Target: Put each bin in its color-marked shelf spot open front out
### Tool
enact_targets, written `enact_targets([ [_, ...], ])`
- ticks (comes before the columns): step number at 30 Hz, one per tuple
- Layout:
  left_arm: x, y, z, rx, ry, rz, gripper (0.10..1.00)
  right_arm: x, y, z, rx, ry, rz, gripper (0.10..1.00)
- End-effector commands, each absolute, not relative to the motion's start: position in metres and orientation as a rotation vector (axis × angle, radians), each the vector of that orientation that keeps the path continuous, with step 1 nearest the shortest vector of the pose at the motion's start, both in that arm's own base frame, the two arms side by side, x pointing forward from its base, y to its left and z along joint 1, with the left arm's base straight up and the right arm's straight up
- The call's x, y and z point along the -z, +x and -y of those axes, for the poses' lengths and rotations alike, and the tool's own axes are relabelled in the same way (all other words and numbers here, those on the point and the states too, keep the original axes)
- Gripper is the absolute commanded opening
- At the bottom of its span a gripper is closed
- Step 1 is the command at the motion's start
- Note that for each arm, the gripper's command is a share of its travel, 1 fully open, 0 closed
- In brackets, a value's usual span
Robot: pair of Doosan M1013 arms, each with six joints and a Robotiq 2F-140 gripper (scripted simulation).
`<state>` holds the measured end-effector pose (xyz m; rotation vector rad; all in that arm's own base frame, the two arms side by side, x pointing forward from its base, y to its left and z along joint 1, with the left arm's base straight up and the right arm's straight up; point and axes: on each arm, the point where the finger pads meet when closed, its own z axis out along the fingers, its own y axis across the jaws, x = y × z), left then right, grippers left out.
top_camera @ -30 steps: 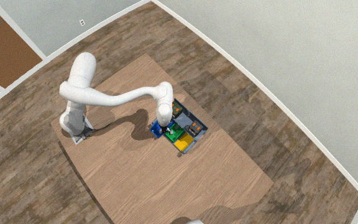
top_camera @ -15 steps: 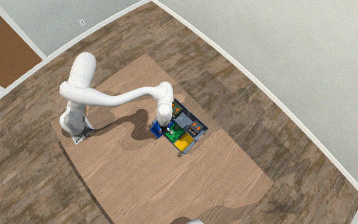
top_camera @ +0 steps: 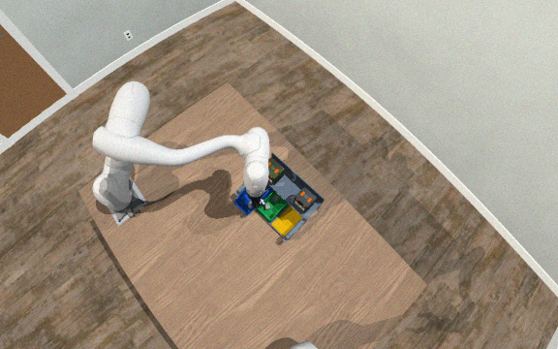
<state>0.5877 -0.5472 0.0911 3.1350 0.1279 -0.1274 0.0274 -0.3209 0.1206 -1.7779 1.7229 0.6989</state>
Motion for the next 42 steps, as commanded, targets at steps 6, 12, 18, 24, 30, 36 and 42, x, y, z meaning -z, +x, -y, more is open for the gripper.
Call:
enact_targets([
  [6, -0.0922, 0.5881, 0.5474, 0.125, 3.134, -0.128, 0.154, -0.1210, 0.0275, 0.3213, -0.698, -1.778, -1.723, 1.000],
  [12, -0.0922, 0.5881, 0.5474, 0.125, 3.134, -0.128, 0.154, -0.1210, 0.0275, 0.3213, -0.698, -1.778, -1.723, 1.000],
  [18, -0.0923, 0.5881, 0.5474, 0.125, 3.134, -0.128, 0.154, -0.1210, 0.0275, 0.3213, -0.698, -1.778, -1.723, 1.000],
  [24, -0.0927, 0.5881, 0.5474, 0.125, 3.134, -0.128, 0.154, -0.1210, 0.0275, 0.3213, -0.698, -1.778, -1.723, 1.000],
  [30, -0.0945, 0.5881, 0.5474, 0.125, 3.134, -0.128, 0.154, -0.1210, 0.0275, 0.3213, -0.698, -1.778, -1.723, 1.000],
  [36, -0.0982, 0.5881, 0.5474, 0.125, 3.134, -0.128, 0.154, -0.1210, 0.0275, 0.3213, -0.698, -1.778, -1.723, 1.000],
  [42, -0.1018, 0.5881, 0.5474, 0.125, 3.134, -0.128, 0.154, -0.1210, 0.0275, 0.3213, -0.698, -1.778, -1.723, 1.000],
])
